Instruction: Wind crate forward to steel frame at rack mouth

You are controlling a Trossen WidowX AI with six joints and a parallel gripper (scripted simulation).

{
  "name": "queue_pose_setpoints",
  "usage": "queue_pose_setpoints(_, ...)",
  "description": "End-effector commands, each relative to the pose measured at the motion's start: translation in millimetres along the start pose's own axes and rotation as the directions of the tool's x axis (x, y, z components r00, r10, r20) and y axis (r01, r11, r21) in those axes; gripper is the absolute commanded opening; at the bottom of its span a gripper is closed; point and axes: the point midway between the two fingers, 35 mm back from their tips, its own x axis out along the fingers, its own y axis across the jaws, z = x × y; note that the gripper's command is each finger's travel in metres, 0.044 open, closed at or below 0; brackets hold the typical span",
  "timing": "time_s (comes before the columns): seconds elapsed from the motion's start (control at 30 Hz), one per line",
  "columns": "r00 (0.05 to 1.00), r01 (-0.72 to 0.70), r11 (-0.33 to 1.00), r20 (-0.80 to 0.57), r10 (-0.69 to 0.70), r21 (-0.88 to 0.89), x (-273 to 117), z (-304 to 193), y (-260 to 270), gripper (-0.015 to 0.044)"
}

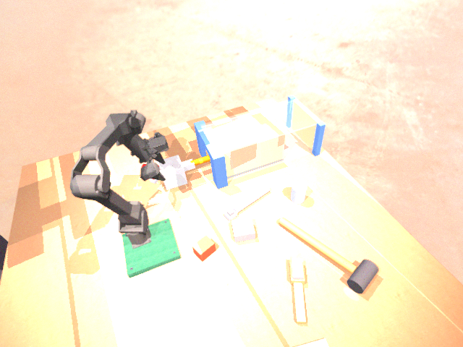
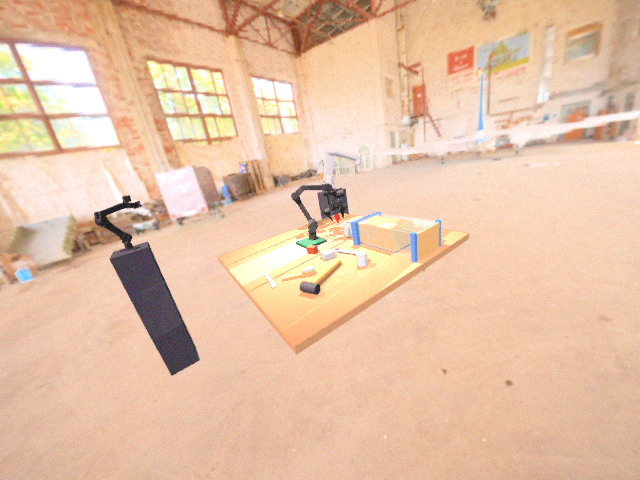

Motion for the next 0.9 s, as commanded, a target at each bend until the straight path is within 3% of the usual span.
queue_pose_setpoints(0.0, 1.0, -0.006, 1.0, 0.003, 0.006, 0.001, -24, 11, 2, 0.044)
queue_pose_setpoints(0.1, 1.0, -0.006, 1.0, 0.002, 0.006, 0.001, -45, 20, 0, 0.044)
queue_pose_setpoints(0.33, 1.0, -0.023, 1.0, 0.001, 0.023, -0.002, -52, 21, -3, 0.044)
queue_pose_setpoints(0.57, 0.983, -0.185, 0.982, 0.005, 0.186, -0.034, -96, 23, -39, 0.044)
queue_pose_setpoints(0.87, 0.981, -0.191, 0.981, 0.006, 0.192, -0.035, -97, 23, -40, 0.044)
